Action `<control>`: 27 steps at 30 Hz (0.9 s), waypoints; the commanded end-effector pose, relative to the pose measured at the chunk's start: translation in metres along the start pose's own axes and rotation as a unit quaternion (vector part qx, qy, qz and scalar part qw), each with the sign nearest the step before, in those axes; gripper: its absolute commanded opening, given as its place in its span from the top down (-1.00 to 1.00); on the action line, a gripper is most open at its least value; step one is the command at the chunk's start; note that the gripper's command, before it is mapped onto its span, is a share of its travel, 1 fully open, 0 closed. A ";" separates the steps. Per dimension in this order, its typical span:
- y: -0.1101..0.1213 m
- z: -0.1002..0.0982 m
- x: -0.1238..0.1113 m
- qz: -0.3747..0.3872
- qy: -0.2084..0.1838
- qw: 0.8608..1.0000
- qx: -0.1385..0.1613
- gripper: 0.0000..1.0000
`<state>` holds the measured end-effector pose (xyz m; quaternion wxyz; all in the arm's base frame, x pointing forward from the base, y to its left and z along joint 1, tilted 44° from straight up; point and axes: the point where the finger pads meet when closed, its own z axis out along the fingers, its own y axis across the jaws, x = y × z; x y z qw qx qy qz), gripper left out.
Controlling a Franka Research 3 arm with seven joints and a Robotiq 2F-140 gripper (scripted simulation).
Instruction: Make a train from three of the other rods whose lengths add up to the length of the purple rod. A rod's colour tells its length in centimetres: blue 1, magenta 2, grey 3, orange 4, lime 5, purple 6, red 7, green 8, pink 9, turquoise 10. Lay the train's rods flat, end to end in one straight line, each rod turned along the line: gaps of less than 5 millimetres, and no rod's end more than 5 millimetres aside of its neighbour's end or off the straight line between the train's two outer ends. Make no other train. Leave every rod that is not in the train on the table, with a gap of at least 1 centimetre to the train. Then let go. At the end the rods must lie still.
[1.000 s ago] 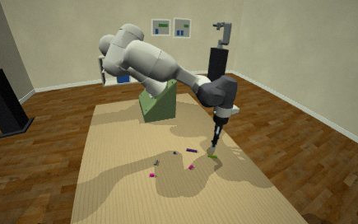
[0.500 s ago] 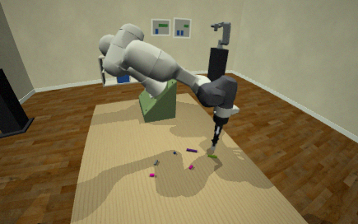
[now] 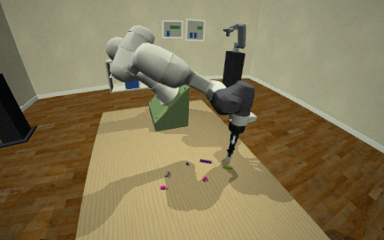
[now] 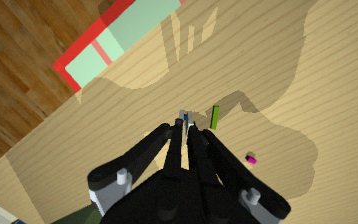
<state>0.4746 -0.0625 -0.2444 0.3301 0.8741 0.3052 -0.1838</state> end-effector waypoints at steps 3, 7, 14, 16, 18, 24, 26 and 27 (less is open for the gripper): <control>0.001 0.001 0.001 0.002 0.001 1.000 0.000 0.94; 0.001 0.001 0.001 0.002 0.001 1.000 0.000 0.94; 0.001 -0.018 0.001 0.002 0.001 1.000 0.000 0.94; 0.001 -0.031 0.001 0.002 0.001 1.000 0.000 0.94; 0.001 -0.046 0.001 0.002 0.001 1.000 0.000 0.94; 0.001 -0.076 0.001 0.002 0.001 1.000 0.000 0.94; 0.001 -0.088 0.001 0.002 0.001 1.000 0.000 0.94; 0.001 -0.092 0.001 0.002 0.001 1.000 0.000 0.94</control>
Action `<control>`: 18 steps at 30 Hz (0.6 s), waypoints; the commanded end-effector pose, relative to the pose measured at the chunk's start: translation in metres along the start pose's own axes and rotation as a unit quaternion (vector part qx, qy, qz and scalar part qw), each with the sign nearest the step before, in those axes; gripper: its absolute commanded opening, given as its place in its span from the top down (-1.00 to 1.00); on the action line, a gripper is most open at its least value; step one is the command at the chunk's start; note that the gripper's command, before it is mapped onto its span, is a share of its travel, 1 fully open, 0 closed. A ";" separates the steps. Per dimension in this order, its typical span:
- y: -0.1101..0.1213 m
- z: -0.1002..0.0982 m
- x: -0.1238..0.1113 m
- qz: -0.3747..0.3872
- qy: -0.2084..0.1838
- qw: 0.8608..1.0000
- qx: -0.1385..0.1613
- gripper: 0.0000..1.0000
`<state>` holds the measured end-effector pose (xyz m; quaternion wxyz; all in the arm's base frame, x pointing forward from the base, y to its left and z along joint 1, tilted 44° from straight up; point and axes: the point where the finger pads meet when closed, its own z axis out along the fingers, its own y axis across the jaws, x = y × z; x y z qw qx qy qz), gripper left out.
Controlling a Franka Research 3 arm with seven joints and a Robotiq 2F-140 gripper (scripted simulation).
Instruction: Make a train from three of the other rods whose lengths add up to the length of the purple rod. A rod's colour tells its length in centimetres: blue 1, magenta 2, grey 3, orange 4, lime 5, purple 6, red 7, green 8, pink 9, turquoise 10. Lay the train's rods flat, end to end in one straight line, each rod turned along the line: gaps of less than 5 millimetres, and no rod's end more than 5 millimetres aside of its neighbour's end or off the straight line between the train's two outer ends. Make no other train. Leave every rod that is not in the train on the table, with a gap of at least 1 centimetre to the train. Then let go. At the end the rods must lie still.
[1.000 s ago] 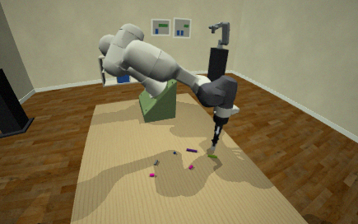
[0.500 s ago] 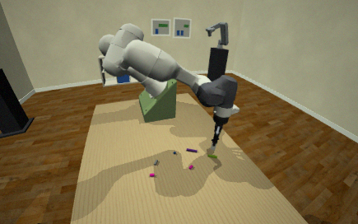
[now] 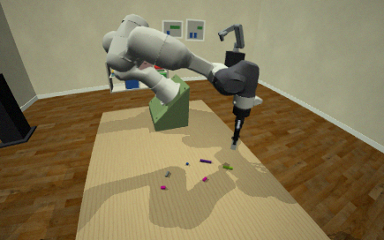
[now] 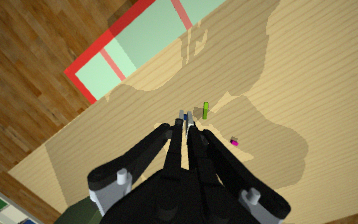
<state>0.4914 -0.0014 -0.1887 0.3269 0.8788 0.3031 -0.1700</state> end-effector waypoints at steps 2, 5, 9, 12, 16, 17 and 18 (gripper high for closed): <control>0.000 -0.014 -0.008 -0.005 -0.012 1.000 -0.001 0.94; 0.000 -0.016 -0.007 -0.005 -0.012 1.000 -0.001 0.94; 0.000 -0.016 -0.007 -0.005 -0.012 1.000 -0.001 0.94; 0.002 -0.016 -0.008 -0.007 -0.012 1.000 -0.001 0.94; 0.027 -0.018 -0.025 -0.044 -0.010 0.999 0.001 0.94; 0.038 -0.019 -0.034 -0.061 -0.009 0.998 0.001 0.94; 0.043 -0.019 -0.038 -0.070 -0.009 0.998 0.001 0.94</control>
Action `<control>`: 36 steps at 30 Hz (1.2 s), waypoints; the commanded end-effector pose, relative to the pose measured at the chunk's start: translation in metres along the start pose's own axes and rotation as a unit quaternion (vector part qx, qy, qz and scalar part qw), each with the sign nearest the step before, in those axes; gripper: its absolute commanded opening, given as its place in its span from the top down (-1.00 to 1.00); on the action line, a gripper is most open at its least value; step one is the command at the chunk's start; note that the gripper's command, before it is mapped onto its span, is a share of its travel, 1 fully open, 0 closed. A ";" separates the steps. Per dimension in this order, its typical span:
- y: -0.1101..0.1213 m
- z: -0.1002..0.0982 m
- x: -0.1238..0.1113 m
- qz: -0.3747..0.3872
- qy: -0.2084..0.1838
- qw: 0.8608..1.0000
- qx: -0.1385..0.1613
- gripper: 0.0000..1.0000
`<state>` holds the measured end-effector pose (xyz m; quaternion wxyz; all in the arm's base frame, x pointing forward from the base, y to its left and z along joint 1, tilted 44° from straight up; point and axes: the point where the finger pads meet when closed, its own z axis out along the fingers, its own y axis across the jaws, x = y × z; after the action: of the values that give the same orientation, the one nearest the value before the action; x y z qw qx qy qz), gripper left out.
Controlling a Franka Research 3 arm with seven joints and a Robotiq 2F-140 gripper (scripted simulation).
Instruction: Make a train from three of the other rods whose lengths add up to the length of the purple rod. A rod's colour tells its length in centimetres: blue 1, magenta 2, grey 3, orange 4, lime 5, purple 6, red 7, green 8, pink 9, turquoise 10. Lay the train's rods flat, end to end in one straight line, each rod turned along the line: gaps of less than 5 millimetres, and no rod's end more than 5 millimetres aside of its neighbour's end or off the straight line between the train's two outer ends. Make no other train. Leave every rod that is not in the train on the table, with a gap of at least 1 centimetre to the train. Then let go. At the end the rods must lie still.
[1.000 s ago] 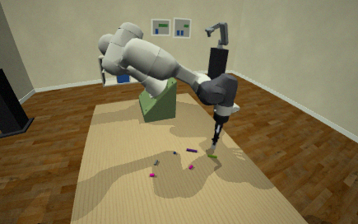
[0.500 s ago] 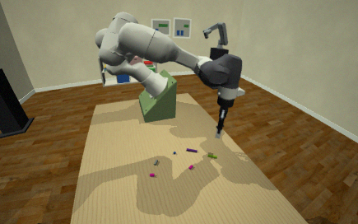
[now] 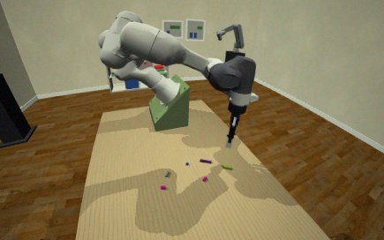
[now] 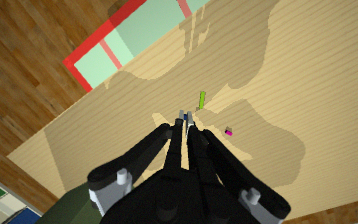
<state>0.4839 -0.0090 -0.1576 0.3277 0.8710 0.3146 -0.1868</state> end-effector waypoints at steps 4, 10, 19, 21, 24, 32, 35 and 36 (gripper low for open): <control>0.053 -0.002 -0.038 -0.093 0.004 0.996 0.001 0.94; 0.068 -0.001 -0.055 -0.121 0.003 0.993 0.000 0.94; 0.095 0.001 -0.090 -0.172 0.000 0.985 -0.001 0.94; 0.095 0.001 -0.090 -0.172 0.000 0.985 -0.001 0.94; 0.095 0.001 -0.090 -0.172 0.000 0.985 -0.001 0.94; 0.095 0.001 -0.090 -0.172 0.000 0.985 -0.001 0.94; 0.095 0.003 -0.090 -0.172 0.001 0.985 -0.001 0.94; 0.095 0.005 -0.090 -0.172 0.001 0.985 -0.001 0.94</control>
<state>0.4815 -0.1049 -0.0674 0.2959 0.8103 0.4472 -0.2362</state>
